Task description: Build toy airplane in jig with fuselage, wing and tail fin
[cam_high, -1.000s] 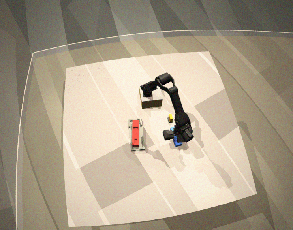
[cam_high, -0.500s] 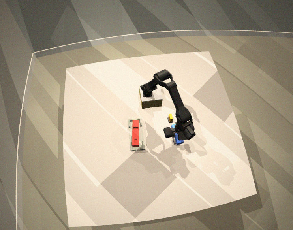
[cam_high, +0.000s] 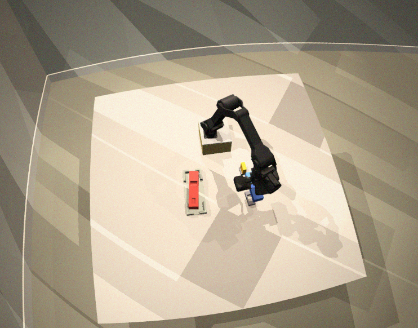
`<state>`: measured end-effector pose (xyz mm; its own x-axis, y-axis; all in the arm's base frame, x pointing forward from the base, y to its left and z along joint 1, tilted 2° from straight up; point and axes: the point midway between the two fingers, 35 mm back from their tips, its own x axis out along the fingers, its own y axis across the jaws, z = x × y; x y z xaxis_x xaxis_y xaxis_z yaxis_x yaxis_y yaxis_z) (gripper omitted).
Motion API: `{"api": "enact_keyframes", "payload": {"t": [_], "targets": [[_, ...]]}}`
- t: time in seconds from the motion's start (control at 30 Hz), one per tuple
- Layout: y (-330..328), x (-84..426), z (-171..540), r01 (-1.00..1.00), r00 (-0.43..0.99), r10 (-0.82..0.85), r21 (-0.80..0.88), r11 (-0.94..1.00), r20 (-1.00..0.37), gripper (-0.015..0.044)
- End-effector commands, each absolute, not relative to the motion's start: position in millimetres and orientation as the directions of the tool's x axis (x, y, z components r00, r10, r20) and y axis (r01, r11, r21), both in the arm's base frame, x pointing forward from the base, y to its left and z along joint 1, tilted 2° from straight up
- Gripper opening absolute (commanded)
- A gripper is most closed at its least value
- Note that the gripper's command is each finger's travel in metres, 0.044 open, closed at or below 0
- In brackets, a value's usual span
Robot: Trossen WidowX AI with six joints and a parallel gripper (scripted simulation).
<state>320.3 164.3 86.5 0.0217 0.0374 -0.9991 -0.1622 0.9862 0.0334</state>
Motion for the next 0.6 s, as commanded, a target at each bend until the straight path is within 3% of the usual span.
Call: {"api": "enact_keyframes", "payload": {"t": [0.0,0.57], "targets": [[163.2,320.0,97.8,-0.164,0.033,0.038,0.032,0.986,-0.999,0.0000],[115.9,325.7,90.0,-0.359,0.034,0.033,0.018,0.933,-0.999,0.0000]]}}
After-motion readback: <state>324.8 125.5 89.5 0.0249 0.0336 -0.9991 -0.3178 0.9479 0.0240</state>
